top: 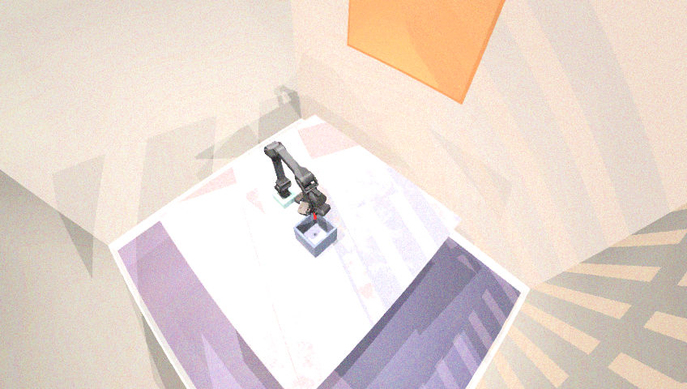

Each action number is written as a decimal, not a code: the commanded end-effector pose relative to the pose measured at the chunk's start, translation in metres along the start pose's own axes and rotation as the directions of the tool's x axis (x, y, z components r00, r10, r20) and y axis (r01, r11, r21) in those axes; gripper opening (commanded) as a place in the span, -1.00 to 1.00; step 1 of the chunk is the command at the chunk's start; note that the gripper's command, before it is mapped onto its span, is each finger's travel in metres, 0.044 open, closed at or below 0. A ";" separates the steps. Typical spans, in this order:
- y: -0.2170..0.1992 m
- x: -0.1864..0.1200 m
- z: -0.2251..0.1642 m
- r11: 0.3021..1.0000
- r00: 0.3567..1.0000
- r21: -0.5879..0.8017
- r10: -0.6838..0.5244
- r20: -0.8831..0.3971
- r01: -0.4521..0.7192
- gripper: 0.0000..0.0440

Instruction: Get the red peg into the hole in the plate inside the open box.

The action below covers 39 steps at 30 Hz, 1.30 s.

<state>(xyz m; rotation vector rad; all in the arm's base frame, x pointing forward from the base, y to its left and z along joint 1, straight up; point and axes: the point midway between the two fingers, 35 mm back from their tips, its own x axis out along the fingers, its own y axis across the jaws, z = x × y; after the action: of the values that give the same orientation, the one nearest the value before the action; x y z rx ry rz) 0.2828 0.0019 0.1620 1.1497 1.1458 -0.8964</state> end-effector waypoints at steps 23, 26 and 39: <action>0.007 0.061 0.033 0.997 0.996 -0.014 -0.079 -0.051 0.078 -1.00; 0.009 0.067 0.035 0.997 0.996 -0.022 -0.076 -0.056 0.075 -1.00; 0.011 0.101 0.037 0.993 0.993 -0.073 -0.096 -0.070 0.090 -1.00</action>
<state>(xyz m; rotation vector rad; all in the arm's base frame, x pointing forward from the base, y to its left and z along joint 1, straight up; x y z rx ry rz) 0.3236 -0.0299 0.0771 1.1017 1.2675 -0.8822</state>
